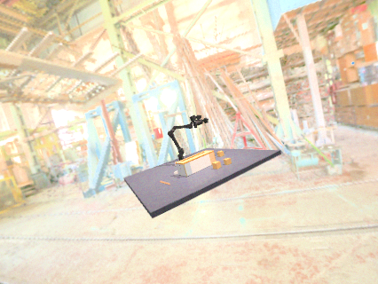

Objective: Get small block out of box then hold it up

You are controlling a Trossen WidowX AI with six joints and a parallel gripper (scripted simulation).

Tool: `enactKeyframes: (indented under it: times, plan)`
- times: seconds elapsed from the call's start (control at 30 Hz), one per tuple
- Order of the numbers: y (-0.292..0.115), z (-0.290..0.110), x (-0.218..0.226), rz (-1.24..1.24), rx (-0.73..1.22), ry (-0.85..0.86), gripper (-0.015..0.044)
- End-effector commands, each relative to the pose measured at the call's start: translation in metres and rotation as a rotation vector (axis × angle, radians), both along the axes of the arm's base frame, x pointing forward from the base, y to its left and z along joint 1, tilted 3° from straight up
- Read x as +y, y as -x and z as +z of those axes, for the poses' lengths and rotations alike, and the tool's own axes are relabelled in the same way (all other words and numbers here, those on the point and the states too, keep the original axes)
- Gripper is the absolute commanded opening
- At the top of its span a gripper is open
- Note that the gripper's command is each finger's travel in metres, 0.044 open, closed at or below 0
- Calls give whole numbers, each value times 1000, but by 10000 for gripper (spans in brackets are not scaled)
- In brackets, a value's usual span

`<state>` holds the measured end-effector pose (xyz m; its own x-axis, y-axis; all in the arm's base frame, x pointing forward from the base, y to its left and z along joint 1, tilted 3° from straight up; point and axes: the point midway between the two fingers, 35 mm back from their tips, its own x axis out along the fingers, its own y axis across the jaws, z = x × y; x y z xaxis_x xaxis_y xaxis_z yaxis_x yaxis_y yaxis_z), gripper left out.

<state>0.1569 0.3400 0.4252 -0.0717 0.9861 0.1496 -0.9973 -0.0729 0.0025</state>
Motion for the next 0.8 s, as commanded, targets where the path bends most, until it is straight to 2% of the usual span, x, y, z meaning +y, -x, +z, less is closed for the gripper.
enactKeyframes:
  times: [0.0, 0.2, 0.37, 0.57, 0.77]
  plan:
    - [-3, -1, 0, -10, -1, 5, 400]
    - [-81, -49, -8, -296, -41, 212, 400]
    - [-143, -102, -39, -510, -85, 473, 400]
    - [-192, -166, -101, -661, -131, 854, 400]
    - [-211, -220, -182, -666, -149, 1276, 400]
